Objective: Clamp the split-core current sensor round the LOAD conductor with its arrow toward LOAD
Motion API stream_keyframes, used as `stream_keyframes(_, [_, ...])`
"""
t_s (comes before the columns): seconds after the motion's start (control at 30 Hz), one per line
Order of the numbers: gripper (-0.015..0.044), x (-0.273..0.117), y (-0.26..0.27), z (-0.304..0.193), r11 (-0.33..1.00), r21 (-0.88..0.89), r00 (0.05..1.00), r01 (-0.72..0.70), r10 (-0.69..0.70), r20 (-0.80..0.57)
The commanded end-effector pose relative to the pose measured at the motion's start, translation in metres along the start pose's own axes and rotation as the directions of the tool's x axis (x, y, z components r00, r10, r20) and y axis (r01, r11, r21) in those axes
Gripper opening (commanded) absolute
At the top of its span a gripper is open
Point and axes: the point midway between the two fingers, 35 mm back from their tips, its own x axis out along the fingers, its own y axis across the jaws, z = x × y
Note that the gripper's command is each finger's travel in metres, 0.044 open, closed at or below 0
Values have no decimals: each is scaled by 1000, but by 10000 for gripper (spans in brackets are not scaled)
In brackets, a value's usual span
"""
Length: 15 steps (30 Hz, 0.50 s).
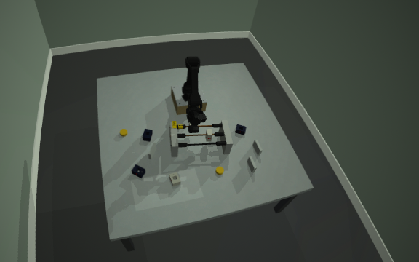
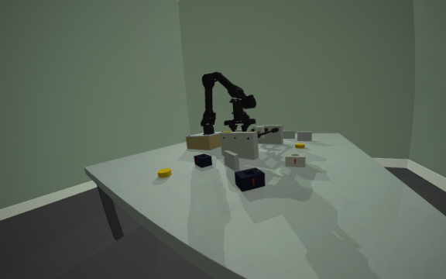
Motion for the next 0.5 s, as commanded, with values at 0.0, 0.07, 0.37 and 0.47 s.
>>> stream_keyframes(0.0, [368, 1, 0, 0, 1000, 0, 1000, -1, 1, 0])
stream_keyframes(0.07, [420, -1, 0, 0, 1000, 0, 1000, -5, 5, 0])
stream_keyframes(0.37, [230, 0, 0, 0, 1000, 0, 1000, 0, 0, 0])
stream_keyframes(0.47, [151, 0, 0, 0, 1000, 0, 1000, 0, 0, 0])
